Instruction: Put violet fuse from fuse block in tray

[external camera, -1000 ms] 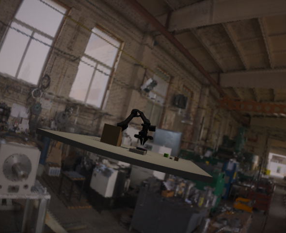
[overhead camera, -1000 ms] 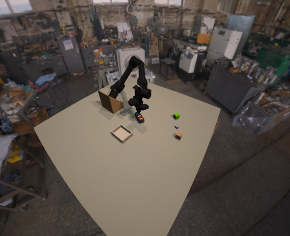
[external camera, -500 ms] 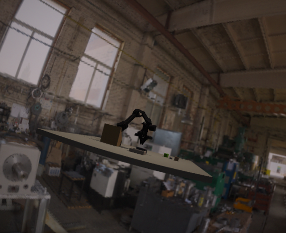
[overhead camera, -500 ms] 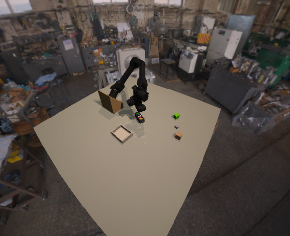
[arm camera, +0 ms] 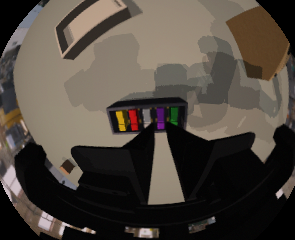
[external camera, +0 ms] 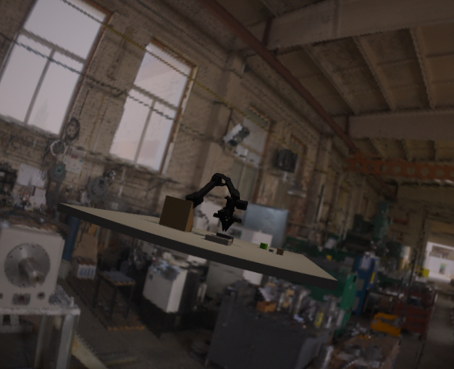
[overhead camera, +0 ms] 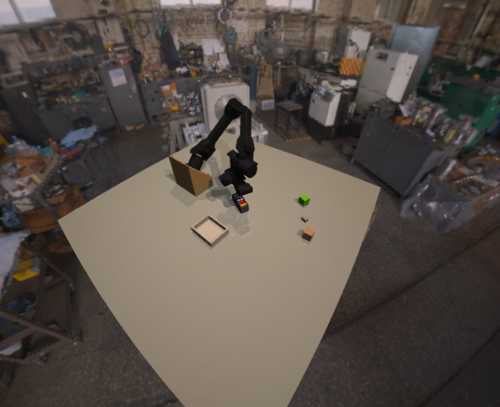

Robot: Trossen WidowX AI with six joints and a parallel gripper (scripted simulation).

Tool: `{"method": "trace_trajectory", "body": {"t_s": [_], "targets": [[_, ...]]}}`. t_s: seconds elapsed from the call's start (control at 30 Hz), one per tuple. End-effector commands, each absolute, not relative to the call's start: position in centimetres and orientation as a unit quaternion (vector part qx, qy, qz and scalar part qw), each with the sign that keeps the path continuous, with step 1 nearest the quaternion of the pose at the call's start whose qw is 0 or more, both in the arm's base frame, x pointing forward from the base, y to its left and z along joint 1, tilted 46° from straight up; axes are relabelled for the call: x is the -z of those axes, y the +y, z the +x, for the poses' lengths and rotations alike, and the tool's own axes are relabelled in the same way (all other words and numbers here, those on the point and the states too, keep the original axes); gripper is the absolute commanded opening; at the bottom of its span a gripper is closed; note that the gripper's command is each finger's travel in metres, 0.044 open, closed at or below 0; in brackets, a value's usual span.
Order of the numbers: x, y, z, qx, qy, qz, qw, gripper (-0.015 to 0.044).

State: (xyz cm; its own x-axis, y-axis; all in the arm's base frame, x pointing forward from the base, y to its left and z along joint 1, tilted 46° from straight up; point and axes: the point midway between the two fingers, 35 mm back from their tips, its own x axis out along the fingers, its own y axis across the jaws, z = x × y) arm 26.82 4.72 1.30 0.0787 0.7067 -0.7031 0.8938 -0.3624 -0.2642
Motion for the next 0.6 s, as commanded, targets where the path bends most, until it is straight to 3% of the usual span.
{"method": "trace_trajectory", "body": {"t_s": [0.0, 0.57], "targets": [[-0.93, 5.12, 26.70, 0.396, 0.554, 0.723, 0.114, 0.0065], [-0.24, 5.87, 26.72, 0.396, 0.554, 0.723, 0.114, 0.0065]]}}
